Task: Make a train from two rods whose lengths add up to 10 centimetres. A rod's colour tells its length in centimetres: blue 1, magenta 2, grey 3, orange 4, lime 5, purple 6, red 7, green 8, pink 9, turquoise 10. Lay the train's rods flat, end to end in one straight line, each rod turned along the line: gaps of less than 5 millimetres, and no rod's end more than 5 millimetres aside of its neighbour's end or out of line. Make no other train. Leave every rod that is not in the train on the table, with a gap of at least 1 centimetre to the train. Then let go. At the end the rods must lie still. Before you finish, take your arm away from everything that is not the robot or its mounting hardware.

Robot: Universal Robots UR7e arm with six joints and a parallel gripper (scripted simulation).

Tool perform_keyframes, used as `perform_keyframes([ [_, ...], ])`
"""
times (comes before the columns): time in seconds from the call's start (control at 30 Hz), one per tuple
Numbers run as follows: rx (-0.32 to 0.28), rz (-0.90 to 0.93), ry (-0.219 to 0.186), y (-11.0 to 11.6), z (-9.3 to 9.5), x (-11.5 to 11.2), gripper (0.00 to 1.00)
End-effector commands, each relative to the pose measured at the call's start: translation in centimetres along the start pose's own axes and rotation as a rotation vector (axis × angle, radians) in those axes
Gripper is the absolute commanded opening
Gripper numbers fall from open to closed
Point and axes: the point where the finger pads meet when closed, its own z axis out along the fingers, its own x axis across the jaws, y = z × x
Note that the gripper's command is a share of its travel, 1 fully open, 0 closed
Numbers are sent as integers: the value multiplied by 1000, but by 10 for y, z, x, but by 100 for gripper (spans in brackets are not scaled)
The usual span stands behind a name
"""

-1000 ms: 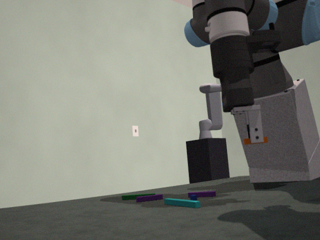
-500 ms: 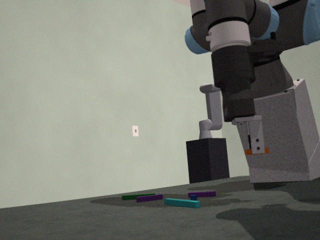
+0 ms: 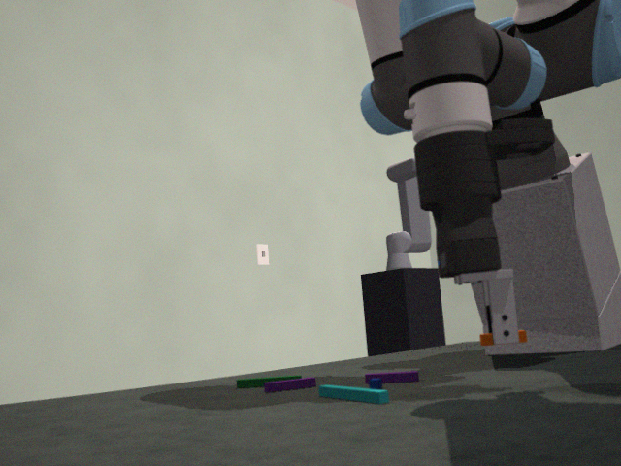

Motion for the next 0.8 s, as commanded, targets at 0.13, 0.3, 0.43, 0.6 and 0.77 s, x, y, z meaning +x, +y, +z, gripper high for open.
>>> perform_keyframes([
  [0.13,-1,0,1,0,20,0,24],
  [0.3,-1,0,1,0,26,0,24],
  [0.43,-1,0,1,0,28,0,24],
  [0.6,-1,0,1,0,28,0,24],
  [0.77,-1,0,1,0,28,0,24],
])
